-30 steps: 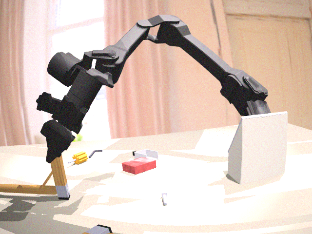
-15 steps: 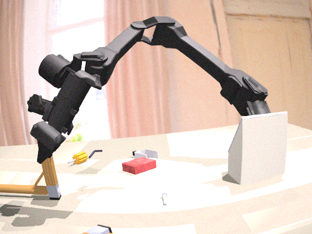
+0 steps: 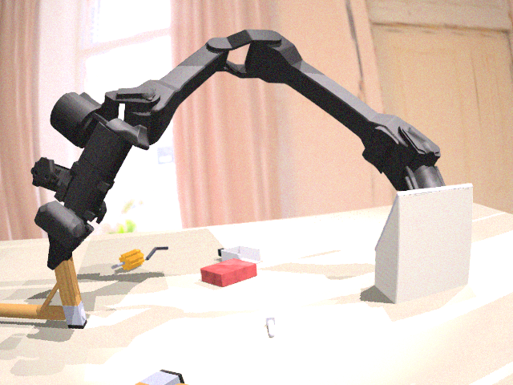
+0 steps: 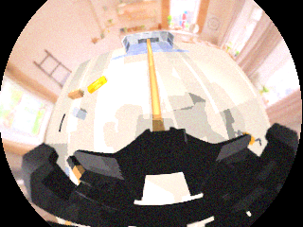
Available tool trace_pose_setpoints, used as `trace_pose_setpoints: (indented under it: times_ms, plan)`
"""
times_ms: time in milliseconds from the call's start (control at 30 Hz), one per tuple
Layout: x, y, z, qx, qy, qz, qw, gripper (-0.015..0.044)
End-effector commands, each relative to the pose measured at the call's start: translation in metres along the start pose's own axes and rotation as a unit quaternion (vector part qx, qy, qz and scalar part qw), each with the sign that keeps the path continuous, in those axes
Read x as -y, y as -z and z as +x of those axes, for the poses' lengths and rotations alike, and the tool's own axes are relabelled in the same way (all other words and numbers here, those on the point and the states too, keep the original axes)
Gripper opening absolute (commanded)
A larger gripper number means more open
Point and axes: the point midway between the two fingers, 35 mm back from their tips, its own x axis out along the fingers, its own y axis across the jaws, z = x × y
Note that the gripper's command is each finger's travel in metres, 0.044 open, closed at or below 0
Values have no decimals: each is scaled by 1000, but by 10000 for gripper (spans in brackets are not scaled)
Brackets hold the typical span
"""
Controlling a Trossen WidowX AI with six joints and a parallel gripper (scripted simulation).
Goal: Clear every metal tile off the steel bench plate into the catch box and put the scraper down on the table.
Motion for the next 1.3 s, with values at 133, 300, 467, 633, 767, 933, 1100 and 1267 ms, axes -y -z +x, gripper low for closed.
trace_pose_setpoints:
  times_ms: [133,300,467,633,767,933,1100,1267]
  plan:
    - [0,-4,3,0,0,0,1000,0]
    - [0,-4,3,0,0,0,1000,0]
    - [0,-4,3,0,0,0,1000,0]
    - [0,-4,3,1,0,0,1000,0]
    - [0,-5,3,3,0,0,1000,0]
    - [-1,-3,1,3,0,0,1000,0]
    - [-1,1,-5,3,-1,0,1000,0]
    - [-2,6,-10,3,-1,0,1000,0]
